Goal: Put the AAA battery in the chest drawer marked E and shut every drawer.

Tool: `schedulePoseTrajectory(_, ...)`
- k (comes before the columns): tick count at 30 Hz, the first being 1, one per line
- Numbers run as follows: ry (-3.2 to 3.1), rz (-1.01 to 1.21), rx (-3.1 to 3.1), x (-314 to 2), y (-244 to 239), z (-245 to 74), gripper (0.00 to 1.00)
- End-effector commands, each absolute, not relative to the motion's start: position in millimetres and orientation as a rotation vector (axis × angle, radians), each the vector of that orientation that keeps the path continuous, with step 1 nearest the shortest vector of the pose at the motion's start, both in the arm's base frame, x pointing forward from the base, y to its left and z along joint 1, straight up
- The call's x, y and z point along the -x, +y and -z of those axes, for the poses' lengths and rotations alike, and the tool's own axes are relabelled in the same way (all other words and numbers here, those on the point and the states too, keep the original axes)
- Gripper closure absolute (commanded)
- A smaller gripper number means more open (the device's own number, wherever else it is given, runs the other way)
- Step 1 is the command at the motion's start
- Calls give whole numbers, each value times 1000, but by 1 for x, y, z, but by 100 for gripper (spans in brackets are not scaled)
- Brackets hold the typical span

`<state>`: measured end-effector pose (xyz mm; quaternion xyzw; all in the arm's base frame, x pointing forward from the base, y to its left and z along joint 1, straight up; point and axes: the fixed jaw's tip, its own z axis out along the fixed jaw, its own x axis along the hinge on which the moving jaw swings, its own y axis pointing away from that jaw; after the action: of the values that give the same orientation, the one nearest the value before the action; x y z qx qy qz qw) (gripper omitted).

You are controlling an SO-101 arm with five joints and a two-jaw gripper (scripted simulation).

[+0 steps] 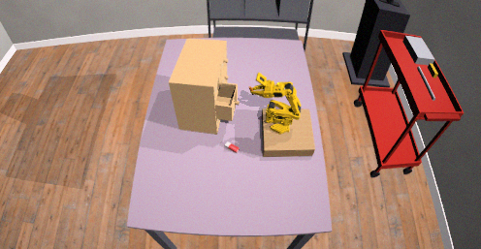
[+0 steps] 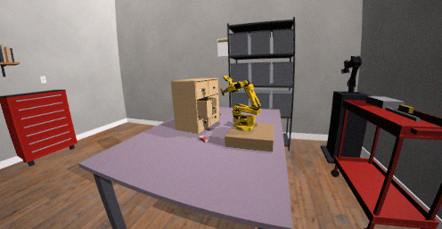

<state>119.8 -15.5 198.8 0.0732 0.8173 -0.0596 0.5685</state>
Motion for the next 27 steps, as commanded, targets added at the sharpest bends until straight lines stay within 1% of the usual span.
schedulePoseTrajectory(1,1916,125,-168,-130,-16,-198,100)
schedulePoseTrajectory(7,1914,125,-168,-132,-16,-198,100)
schedulePoseTrajectory(19,1914,122,-165,-157,-20,-198,100)
schedulePoseTrajectory(27,1914,122,-165,-157,-20,-198,100)
